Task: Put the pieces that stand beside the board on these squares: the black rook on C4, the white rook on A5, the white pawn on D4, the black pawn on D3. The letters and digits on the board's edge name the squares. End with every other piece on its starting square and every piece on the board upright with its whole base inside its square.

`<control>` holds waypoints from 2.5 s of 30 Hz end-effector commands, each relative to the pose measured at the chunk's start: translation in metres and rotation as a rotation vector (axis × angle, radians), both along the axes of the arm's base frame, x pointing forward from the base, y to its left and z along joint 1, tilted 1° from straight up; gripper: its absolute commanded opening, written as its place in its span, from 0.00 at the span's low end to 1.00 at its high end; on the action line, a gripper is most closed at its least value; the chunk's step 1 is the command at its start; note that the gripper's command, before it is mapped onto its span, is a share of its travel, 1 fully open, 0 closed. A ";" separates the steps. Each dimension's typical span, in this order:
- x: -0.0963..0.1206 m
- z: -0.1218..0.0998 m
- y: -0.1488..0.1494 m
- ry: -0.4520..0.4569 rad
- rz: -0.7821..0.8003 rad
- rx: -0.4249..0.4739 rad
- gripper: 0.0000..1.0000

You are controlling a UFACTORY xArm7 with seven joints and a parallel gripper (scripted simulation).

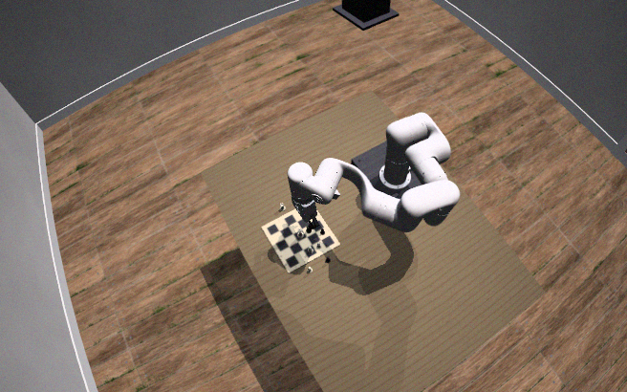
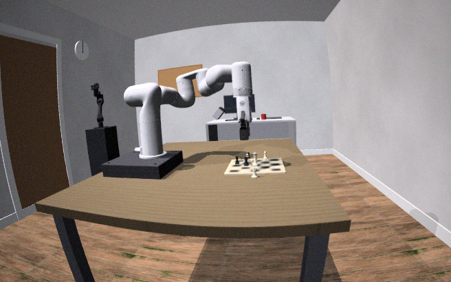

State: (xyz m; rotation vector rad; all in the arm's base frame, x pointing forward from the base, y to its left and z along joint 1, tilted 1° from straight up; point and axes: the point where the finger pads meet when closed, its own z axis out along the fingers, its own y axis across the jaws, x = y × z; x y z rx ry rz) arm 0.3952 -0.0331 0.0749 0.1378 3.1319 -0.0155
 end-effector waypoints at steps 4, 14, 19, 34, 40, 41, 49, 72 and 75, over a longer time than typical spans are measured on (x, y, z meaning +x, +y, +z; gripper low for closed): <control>0.006 0.000 -0.017 -0.002 0.072 -0.002 1.00; 0.021 -0.007 -0.097 0.002 0.379 -0.004 1.00; 0.023 -0.009 -0.121 0.002 0.468 -0.004 1.00; 0.023 -0.011 -0.141 0.001 0.541 -0.004 0.37; 0.023 -0.011 -0.141 0.001 0.541 -0.004 0.37; 0.023 -0.011 -0.141 0.001 0.541 -0.004 0.37; 0.023 -0.011 -0.141 0.001 0.541 -0.004 0.37; 0.023 -0.014 -0.141 0.002 0.541 -0.004 0.37; 0.023 -0.016 -0.141 0.002 0.541 -0.004 0.37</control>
